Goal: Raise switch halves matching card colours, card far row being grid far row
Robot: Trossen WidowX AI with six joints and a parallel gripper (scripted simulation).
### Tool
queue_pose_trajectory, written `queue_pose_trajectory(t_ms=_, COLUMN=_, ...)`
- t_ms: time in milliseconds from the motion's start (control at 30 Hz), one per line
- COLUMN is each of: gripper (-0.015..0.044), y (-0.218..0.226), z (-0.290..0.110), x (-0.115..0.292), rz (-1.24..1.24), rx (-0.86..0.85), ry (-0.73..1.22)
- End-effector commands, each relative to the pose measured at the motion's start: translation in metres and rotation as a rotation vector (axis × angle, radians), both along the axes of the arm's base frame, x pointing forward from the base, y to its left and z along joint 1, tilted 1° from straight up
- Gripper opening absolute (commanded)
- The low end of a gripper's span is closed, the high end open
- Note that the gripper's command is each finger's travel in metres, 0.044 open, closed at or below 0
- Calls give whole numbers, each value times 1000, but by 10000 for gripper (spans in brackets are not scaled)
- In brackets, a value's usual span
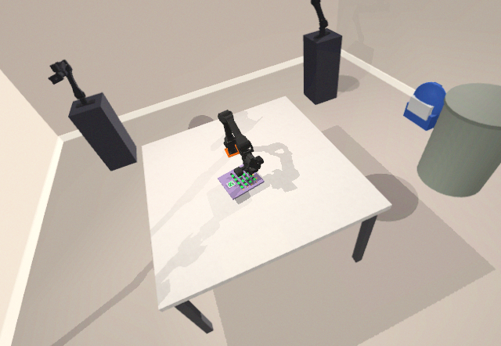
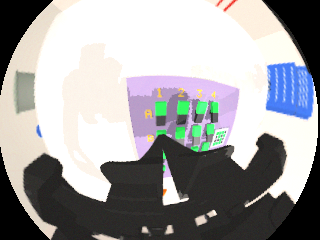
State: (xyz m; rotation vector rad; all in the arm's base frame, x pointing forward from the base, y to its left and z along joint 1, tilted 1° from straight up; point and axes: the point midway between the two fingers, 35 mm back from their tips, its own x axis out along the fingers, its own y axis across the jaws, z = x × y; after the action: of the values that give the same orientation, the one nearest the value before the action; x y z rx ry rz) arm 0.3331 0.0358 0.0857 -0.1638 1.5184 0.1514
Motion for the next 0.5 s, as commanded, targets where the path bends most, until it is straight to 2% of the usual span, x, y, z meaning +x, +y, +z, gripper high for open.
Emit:
queue_pose_trajectory(t_ms=0, gripper=0, y=-1, z=-1, x=0, rz=-4, rx=-4, ry=0)
queue_pose_trajectory(t_ms=467, gripper=0, y=-1, z=-3, x=0, rz=-4, rx=-4, ry=0)
